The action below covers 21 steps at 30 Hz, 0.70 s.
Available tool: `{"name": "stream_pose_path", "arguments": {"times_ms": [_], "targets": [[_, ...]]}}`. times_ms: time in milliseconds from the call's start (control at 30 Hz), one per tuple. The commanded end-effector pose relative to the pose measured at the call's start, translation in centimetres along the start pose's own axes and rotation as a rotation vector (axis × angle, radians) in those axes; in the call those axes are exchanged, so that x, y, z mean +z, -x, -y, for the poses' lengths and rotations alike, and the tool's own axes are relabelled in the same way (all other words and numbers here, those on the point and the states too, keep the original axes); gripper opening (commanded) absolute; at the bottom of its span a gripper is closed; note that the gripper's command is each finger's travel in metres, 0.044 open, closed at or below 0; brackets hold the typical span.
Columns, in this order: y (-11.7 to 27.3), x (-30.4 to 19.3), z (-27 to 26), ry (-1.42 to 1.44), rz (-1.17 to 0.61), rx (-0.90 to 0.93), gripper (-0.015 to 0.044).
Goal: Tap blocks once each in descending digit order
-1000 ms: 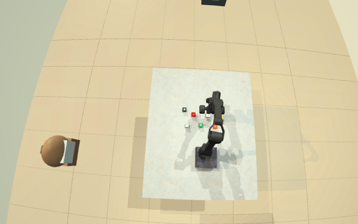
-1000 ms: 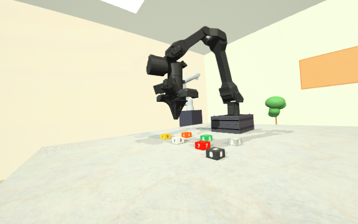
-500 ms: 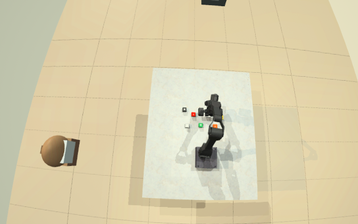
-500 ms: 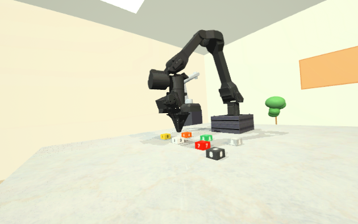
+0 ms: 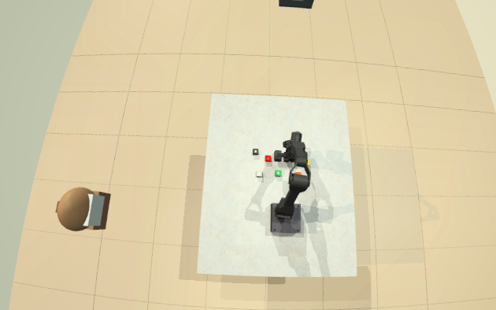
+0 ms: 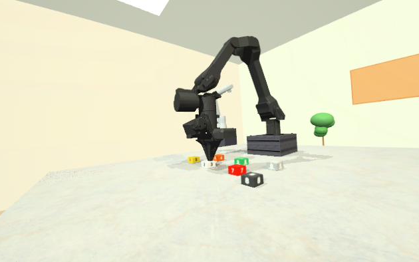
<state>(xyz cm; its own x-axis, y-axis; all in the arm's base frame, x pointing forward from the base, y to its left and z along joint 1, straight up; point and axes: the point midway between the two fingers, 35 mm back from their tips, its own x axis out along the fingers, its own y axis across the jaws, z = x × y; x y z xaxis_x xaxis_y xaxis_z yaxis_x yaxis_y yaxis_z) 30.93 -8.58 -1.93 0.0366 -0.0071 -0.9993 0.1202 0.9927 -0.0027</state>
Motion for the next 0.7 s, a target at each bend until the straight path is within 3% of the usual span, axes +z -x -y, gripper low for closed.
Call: {"name": "stream_pose_path", "arguments": {"times_ms": [0,167,333,500,667], "targets": [[-0.4,-0.2,-0.1,-0.004,-0.006,0.002,0.002],[2.7,-0.1,0.0,-0.004,-0.006,0.002,0.002],[3.0,-0.1,0.0,-0.004,-0.006,0.002,0.002],[10.4,0.0,0.0,-0.004,-0.006,0.002,0.002],[10.8,0.0,0.0,-0.004,-0.006,0.002,0.002]]}}
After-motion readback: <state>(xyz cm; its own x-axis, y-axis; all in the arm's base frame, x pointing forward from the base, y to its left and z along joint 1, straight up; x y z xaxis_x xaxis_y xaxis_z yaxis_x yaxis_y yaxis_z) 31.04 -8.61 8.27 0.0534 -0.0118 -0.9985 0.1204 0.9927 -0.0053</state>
